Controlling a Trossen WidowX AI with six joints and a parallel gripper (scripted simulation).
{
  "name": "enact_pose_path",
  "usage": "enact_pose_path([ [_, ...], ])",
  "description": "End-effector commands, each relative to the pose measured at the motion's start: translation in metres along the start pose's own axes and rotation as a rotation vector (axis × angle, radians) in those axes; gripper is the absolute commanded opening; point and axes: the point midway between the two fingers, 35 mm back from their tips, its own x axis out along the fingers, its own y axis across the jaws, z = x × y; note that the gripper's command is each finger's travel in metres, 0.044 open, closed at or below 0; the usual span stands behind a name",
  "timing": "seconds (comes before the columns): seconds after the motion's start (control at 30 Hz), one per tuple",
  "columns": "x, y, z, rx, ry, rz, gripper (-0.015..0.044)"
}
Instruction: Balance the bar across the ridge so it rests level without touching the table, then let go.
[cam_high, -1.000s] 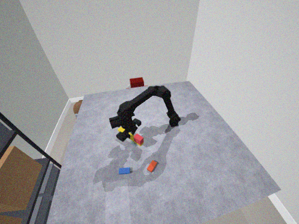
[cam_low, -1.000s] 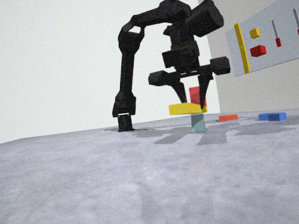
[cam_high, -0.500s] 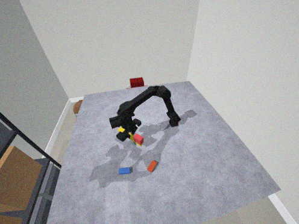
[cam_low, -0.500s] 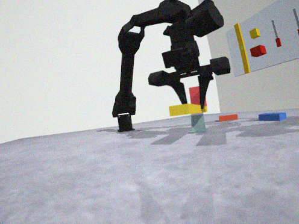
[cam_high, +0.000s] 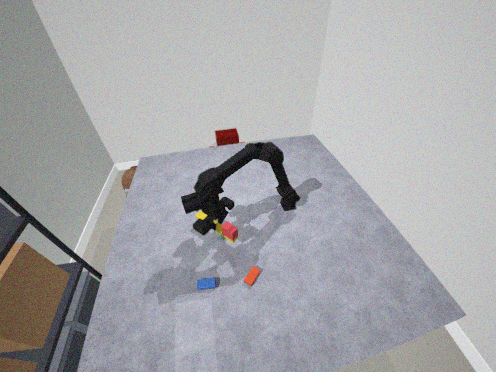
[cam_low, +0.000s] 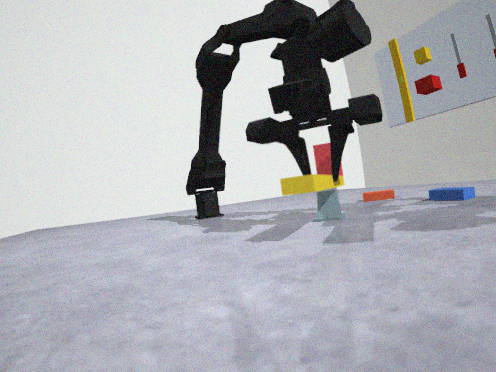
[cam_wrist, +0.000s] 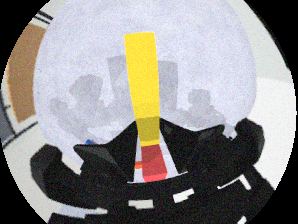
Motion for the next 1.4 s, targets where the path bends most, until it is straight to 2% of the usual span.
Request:
enact_pose_path([
  [0.0, 0.0046, -0.0005, -0.0002, -0.003, 0.002, -0.003, 0.0],
  [1.37, 0.0003, 0.0001, 0.0004, 0.001, 0.0, 0.001, 0.0],
])
